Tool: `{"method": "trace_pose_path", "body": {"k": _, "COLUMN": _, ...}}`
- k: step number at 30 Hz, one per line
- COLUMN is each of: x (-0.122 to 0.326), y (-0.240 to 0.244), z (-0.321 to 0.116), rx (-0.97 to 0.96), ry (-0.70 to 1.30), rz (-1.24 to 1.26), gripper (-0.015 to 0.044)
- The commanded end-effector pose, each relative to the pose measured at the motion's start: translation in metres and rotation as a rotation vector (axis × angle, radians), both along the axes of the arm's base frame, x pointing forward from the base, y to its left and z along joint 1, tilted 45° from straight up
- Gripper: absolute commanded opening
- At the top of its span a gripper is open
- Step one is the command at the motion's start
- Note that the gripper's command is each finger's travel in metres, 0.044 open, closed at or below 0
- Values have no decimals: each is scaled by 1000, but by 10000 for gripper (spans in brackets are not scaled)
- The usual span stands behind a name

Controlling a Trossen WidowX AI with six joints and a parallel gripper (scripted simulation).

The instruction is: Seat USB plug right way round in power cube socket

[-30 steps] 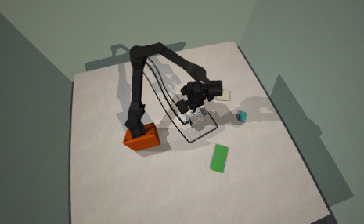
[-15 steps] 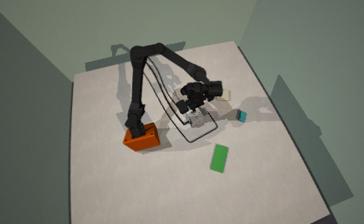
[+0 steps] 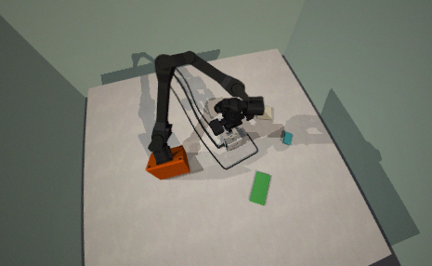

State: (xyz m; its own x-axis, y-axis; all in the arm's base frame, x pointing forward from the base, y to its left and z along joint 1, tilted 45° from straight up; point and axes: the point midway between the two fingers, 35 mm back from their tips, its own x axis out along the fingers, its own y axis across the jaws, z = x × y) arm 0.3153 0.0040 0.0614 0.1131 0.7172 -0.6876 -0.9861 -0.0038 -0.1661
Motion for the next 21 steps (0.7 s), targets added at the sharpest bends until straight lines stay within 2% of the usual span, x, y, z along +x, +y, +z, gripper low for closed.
{"method": "trace_pose_path", "body": {"k": 1, "x": 0, "y": 1, "z": 0, "rx": 7, "ry": -6, "rz": 4, "gripper": 0}}
{"method": "trace_pose_path", "body": {"k": 21, "x": 1, "y": 4, "z": -1, "rx": 21, "ry": -11, "rz": 11, "gripper": 0}}
